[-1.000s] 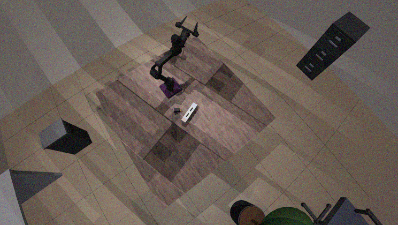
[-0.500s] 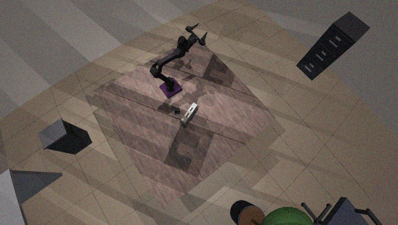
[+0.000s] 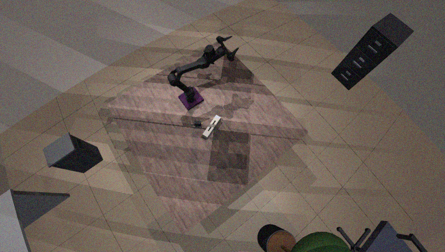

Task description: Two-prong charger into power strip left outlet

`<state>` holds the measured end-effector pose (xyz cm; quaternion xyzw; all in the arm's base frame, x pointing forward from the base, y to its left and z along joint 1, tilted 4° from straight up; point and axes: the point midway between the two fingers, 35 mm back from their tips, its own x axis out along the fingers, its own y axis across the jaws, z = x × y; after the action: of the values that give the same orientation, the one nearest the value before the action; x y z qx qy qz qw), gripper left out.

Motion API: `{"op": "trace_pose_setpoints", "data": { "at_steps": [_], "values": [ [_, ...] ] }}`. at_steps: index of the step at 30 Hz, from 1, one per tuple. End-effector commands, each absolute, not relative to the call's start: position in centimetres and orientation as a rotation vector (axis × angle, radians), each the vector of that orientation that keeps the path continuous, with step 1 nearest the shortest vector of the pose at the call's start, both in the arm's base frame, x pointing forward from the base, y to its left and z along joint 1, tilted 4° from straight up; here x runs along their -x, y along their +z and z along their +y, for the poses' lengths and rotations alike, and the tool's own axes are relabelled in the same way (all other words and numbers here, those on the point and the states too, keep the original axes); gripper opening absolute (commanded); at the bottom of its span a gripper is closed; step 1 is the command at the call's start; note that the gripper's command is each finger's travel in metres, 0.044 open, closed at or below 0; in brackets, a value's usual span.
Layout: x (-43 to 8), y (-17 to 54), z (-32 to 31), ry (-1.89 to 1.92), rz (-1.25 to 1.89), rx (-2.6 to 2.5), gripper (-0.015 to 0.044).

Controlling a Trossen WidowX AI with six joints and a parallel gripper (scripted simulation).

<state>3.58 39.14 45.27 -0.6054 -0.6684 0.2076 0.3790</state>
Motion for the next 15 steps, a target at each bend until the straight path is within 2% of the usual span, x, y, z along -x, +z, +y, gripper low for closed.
{"op": "trace_pose_setpoints", "data": {
  "at_steps": [1,15],
  "values": [
    [-5.2,44.0,39.3,0.575,-1.654,1.587,0.0440],
    [-12.8,39.1,38.9,0.729,-1.355,1.753,0.0440]
  ]
}}
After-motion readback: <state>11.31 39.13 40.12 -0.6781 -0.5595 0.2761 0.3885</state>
